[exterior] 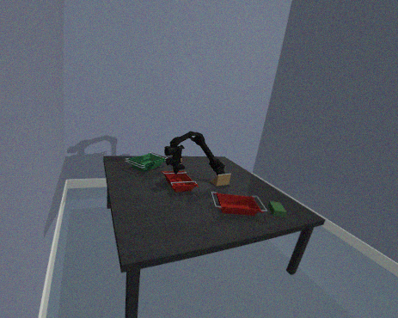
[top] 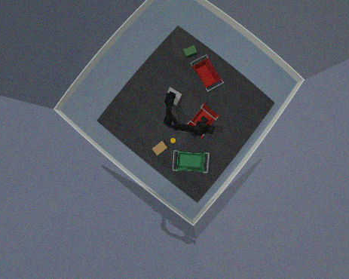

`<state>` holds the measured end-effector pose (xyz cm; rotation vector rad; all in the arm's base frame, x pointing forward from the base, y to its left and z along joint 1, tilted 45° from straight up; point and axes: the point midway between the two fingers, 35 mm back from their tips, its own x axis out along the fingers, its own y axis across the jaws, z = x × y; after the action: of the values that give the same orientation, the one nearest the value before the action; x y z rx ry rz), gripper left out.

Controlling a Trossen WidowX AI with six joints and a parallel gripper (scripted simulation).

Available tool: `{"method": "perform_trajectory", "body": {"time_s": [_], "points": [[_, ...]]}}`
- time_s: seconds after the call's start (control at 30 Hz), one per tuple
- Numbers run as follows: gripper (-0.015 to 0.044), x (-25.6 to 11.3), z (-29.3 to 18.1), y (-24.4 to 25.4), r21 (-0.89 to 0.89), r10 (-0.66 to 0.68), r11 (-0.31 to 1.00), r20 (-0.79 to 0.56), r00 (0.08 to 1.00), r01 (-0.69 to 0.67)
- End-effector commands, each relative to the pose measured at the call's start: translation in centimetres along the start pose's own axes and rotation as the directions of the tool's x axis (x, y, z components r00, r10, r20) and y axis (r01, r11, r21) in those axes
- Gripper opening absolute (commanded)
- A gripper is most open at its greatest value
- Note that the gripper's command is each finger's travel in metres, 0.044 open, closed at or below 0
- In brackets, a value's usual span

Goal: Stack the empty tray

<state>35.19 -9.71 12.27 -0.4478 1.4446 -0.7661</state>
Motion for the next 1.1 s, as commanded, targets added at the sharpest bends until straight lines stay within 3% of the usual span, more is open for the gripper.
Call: {"method": "perform_trajectory", "body": {"time_s": [0.0,0.23,0.97,1.07], "points": [[0.0081,-0.8,0.1,0.0,0.003,-0.005,1.0,0.001,1.0,0.005],[0.0081,-4.2,0.2,-0.3,0.002,-0.004,1.0,0.0,1.0,0.004],[0.0081,-3.6,0.1,-0.2,-0.004,-0.003,1.0,0.005,1.0,0.003],[0.0003,-3.6,0.1,-0.2,-0.004,-0.003,1.0,0.005,1.0,0.003]]}}
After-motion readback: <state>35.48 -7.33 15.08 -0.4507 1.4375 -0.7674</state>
